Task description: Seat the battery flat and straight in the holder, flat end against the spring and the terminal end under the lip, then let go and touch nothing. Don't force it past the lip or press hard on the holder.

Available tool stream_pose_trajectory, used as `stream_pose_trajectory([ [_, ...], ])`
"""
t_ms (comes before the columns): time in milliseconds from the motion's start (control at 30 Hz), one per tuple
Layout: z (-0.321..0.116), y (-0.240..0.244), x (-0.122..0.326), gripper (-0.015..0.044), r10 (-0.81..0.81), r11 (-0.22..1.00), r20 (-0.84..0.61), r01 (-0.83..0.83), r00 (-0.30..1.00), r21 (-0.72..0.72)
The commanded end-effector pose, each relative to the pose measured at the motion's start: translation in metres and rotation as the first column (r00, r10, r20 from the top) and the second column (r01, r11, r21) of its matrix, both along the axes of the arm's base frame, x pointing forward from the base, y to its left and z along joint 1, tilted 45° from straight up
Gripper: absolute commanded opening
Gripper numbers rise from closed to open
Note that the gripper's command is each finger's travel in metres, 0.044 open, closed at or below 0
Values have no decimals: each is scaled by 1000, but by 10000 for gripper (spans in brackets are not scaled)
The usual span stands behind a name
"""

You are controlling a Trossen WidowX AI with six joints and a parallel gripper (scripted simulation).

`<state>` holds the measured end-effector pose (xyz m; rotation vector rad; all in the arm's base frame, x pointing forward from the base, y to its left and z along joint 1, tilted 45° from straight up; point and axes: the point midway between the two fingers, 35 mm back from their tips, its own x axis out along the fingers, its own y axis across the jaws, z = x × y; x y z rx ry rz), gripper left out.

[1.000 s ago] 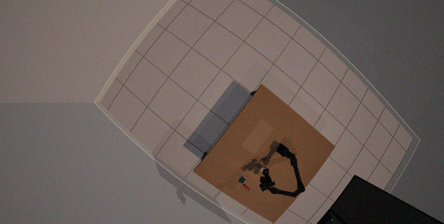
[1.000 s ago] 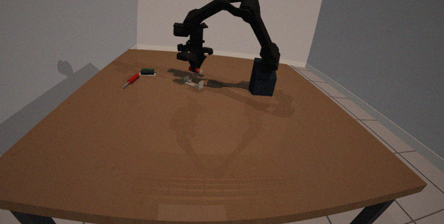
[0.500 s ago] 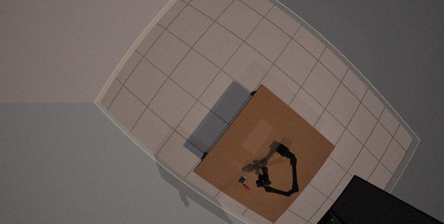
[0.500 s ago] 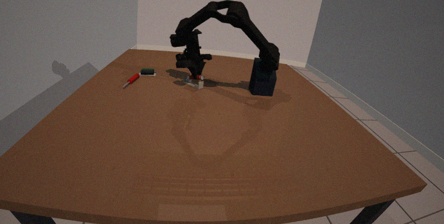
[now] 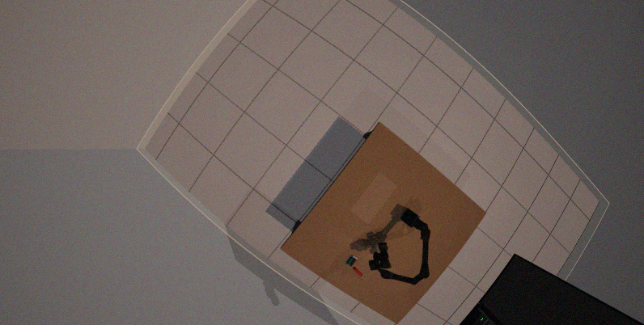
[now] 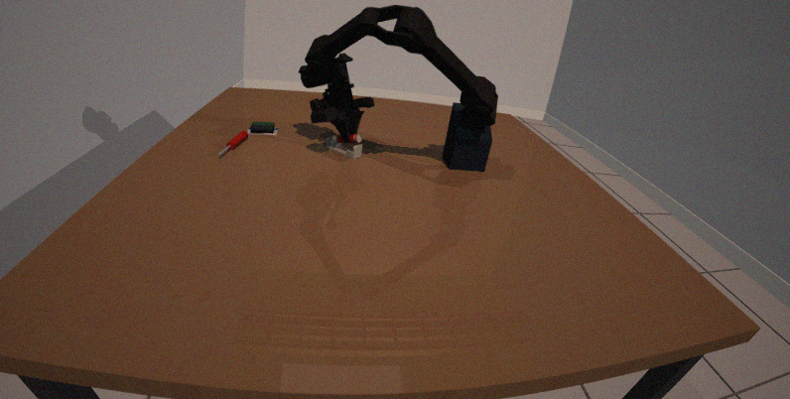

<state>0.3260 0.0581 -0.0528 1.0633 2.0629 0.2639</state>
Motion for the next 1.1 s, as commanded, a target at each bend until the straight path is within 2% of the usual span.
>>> stream_pose_trajectory([
  [0, -1, 1, 2, 70, 9, 1000, -7, -9, 1000, 15],
  [1067, -11, 6, 5, 70, 94, 989, -99, -81, 991, 125],
])
